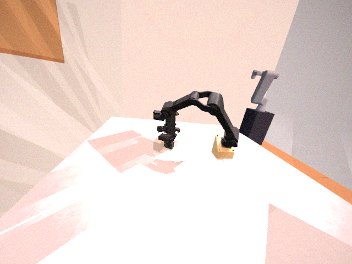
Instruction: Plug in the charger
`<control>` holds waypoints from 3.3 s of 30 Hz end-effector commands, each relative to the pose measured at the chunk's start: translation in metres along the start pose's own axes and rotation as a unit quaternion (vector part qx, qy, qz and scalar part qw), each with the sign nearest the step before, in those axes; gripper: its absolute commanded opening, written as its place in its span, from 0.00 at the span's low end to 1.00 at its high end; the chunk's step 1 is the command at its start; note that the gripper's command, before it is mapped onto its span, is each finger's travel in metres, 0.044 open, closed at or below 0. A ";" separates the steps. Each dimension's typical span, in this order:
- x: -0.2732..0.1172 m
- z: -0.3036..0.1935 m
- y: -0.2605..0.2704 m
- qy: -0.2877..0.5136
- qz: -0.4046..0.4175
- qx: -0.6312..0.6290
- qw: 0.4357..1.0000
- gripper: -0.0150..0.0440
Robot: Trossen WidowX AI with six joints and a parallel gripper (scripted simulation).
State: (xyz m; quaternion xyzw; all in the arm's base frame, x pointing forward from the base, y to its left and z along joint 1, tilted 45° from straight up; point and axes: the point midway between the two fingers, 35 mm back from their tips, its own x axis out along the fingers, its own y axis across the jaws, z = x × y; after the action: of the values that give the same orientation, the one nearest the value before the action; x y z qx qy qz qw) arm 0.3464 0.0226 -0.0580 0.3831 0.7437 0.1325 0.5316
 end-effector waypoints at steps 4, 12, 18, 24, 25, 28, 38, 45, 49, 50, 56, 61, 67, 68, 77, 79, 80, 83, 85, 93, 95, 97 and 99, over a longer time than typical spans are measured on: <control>-0.001 0.007 0.002 -0.007 0.002 -0.005 1.000 0.25; -0.002 0.010 0.002 -0.007 0.002 -0.005 1.000 0.25; -0.002 0.013 0.002 -0.007 0.002 -0.005 1.000 0.25; -0.002 0.015 0.002 -0.007 0.002 -0.005 1.000 0.25; -0.002 0.015 0.002 -0.007 0.002 -0.005 1.000 0.25; -0.002 0.015 0.002 -0.007 0.002 -0.005 1.000 0.25; -0.001 0.014 0.002 -0.007 0.002 -0.005 1.000 0.25; -0.001 0.013 0.002 -0.007 0.002 -0.005 1.000 0.25; -0.001 0.013 0.002 -0.007 0.002 -0.005 1.000 0.25; 0.000 0.013 0.002 -0.007 0.002 -0.005 1.000 0.25; 0.000 0.012 0.002 -0.007 0.002 -0.005 1.000 0.25; 0.000 0.012 0.002 -0.007 0.002 -0.005 1.000 0.25; 0.000 0.011 0.002 -0.007 0.002 -0.005 1.000 0.25; 0.001 0.011 0.002 -0.007 0.002 -0.005 1.000 0.25; 0.001 0.010 0.002 -0.007 0.002 -0.005 1.000 0.25; 0.000 0.007 0.000 -0.002 0.001 -0.001 1.000 0.25; 0.000 0.007 0.000 -0.002 0.001 -0.001 1.000 0.25; 0.000 0.007 0.000 -0.002 0.001 -0.001 1.000 0.25; 0.000 0.007 0.000 -0.002 0.001 -0.001 1.000 0.25; 0.000 0.007 0.000 -0.002 0.001 -0.001 1.000 0.48; 0.000 0.007 0.000 -0.002 0.001 -0.001 1.000 0.57; 0.000 0.007 0.000 -0.002 0.001 -0.001 1.000 0.65; 0.000 0.007 0.000 -0.002 0.001 -0.001 1.000 0.74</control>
State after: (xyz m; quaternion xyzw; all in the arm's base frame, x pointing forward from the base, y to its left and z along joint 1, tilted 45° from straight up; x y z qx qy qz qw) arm 0.3529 0.0210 -0.0604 0.3843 0.7421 0.1330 0.5329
